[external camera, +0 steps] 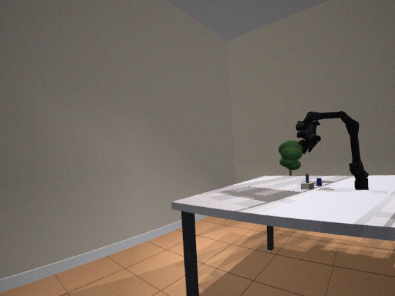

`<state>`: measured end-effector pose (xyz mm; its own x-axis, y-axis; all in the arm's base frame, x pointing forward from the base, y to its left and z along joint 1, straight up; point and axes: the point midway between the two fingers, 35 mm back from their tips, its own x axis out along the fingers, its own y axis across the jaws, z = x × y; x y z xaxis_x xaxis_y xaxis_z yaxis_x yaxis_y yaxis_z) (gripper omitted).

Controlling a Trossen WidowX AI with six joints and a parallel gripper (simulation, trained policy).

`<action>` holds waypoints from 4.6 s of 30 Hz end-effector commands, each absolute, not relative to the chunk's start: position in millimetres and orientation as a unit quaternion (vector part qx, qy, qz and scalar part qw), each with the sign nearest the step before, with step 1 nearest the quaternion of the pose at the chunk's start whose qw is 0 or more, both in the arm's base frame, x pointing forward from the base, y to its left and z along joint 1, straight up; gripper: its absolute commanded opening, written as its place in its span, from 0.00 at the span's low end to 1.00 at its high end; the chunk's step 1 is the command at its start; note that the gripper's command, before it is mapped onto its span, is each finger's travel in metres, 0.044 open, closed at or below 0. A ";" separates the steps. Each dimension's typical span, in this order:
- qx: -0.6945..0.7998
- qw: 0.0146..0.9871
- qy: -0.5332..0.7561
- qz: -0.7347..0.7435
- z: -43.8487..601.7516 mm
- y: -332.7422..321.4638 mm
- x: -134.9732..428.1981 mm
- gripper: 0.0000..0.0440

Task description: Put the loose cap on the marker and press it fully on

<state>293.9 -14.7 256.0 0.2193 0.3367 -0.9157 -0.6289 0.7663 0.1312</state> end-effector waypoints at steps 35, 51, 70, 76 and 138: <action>-0.154 0.678 0.662 0.280 186.2 -77.9 276.0 0.73; -0.152 0.628 0.708 0.285 152.3 -94.6 263.0 0.72; -0.156 0.596 0.723 0.314 101.7 -97.4 252.8 0.68; -0.164 0.590 0.720 0.327 82.9 -96.4 250.6 0.65; -0.315 0.632 0.626 0.330 166.0 7.6 304.0 0.17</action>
<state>302.8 -1.1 164.3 0.0033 0.0174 -0.9998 -0.8112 0.5848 0.0075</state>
